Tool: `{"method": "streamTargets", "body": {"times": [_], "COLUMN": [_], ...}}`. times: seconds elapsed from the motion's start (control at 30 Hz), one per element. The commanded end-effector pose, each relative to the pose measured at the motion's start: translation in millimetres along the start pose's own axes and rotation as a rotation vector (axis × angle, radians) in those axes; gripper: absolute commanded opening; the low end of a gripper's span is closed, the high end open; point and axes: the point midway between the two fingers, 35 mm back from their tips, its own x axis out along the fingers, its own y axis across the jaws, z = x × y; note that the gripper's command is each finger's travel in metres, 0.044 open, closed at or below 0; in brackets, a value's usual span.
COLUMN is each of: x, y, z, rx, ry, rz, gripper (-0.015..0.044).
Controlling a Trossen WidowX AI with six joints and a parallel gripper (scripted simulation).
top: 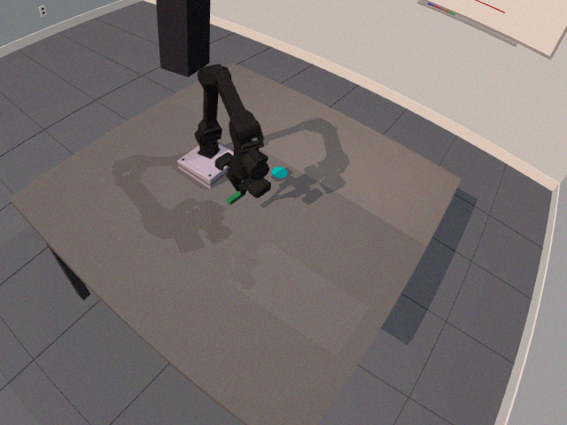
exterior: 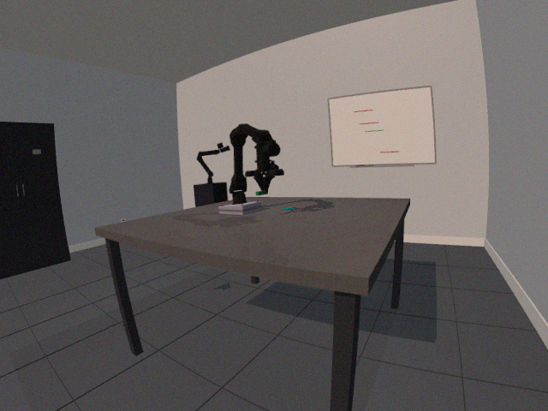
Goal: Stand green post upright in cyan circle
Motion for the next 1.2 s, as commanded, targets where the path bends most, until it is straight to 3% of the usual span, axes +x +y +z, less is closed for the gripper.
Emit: {"method": "streamTargets", "body": {"times": [0.0,1.17], "x": [-9,-19], "y": [1,-8], "z": [1,109], "rx": [0.004,0.113], "ry": [-0.002,-0.013], "rz": [-0.006,-0.012], "gripper": [0.0023,0.0023]}}
